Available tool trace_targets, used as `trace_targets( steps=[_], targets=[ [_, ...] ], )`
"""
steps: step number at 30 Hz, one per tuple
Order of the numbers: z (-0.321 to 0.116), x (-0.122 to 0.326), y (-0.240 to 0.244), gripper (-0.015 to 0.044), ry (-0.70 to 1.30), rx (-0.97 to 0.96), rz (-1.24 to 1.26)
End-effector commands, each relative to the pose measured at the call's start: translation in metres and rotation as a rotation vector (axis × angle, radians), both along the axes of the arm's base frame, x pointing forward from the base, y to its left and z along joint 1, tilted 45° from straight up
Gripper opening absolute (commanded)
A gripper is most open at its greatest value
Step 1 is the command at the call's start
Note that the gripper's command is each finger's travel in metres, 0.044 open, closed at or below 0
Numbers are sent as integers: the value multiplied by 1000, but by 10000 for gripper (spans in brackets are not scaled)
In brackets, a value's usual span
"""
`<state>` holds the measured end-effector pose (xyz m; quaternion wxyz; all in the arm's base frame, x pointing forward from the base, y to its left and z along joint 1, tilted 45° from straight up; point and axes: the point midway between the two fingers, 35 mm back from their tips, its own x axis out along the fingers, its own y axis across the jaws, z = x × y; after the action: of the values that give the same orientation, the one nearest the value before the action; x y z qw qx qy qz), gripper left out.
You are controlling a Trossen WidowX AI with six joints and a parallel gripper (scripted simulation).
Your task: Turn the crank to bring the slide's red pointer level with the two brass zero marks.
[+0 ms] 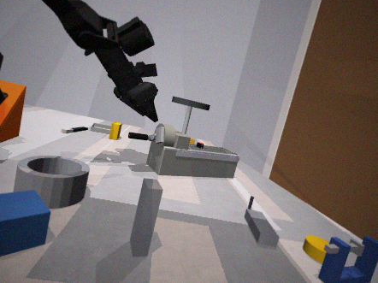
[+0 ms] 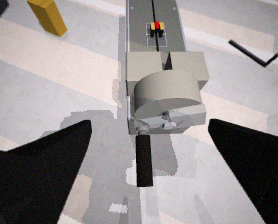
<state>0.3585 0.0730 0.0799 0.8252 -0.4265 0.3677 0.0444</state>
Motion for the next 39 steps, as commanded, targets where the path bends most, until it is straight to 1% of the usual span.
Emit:
trace_targets(
  steps=[1,39],
  targets=[
    [-12,-2,-10,440,7,-3,9],
    [-53,5,-50,440,6,-5,9]
  ],
)
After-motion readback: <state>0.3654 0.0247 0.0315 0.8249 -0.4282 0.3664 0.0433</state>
